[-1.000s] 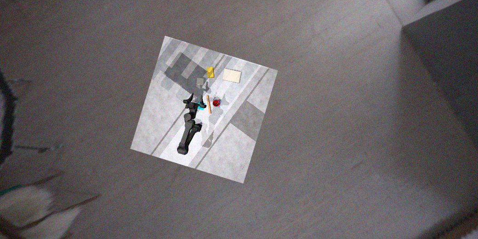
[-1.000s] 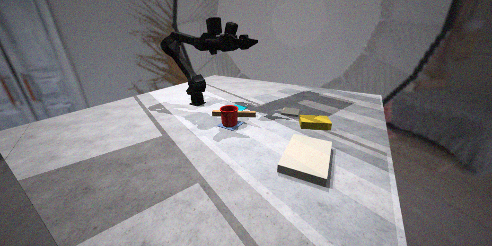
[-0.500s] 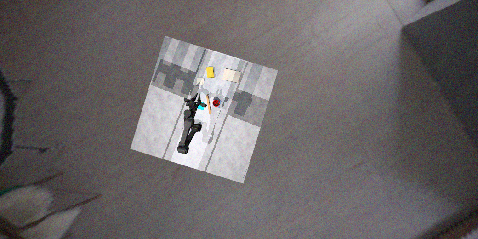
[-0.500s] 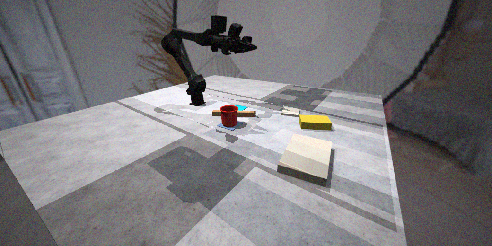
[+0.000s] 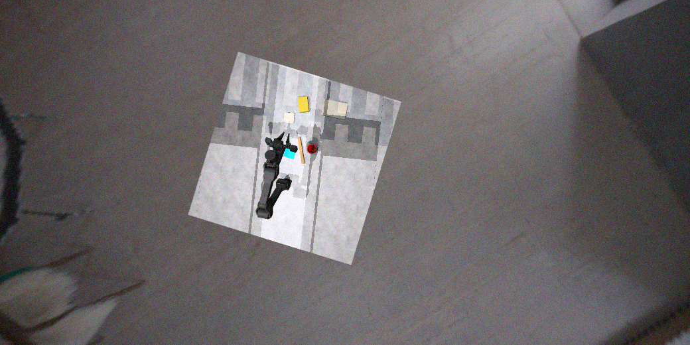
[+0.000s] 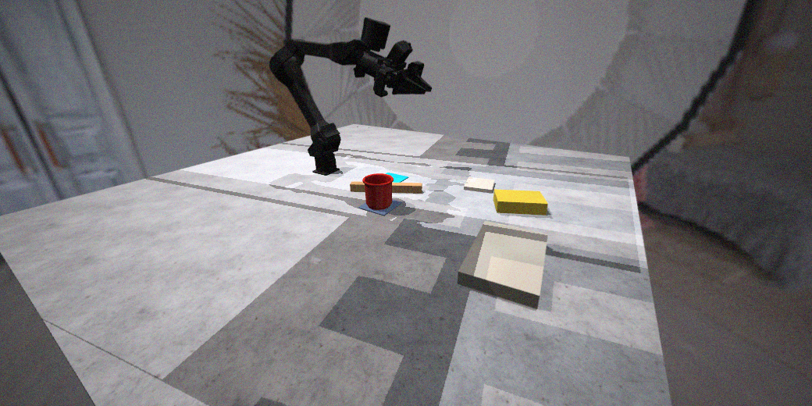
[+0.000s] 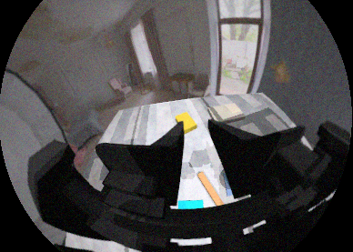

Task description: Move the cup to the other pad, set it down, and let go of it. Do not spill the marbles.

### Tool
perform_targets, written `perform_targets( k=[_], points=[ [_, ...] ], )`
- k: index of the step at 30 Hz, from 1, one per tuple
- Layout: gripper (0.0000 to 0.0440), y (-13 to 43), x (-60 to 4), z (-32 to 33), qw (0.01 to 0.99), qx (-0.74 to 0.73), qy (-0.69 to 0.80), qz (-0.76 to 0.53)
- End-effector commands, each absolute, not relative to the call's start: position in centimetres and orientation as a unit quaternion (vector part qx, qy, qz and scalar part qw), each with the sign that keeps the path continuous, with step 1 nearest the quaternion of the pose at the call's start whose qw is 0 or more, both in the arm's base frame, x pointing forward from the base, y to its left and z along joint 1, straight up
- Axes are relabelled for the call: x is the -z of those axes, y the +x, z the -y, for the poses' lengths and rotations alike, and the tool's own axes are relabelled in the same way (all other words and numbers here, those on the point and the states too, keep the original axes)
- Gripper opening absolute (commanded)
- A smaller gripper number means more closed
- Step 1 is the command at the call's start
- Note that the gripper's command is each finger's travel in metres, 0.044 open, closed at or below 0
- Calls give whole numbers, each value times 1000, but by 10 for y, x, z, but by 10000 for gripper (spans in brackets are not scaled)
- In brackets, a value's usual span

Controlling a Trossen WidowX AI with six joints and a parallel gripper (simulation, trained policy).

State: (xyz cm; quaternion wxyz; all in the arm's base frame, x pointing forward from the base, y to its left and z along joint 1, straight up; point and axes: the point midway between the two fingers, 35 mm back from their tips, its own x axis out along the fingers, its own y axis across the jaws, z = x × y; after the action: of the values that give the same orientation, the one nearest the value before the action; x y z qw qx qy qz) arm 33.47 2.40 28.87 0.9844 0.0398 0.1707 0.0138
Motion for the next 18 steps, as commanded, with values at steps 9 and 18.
perform_targets(
  k=[9,18],
  points=[
    [143,340,-273,-31,964,-7,56,-259],
    [127,341,-260,-34,942,0,57,-331]
  ],
)
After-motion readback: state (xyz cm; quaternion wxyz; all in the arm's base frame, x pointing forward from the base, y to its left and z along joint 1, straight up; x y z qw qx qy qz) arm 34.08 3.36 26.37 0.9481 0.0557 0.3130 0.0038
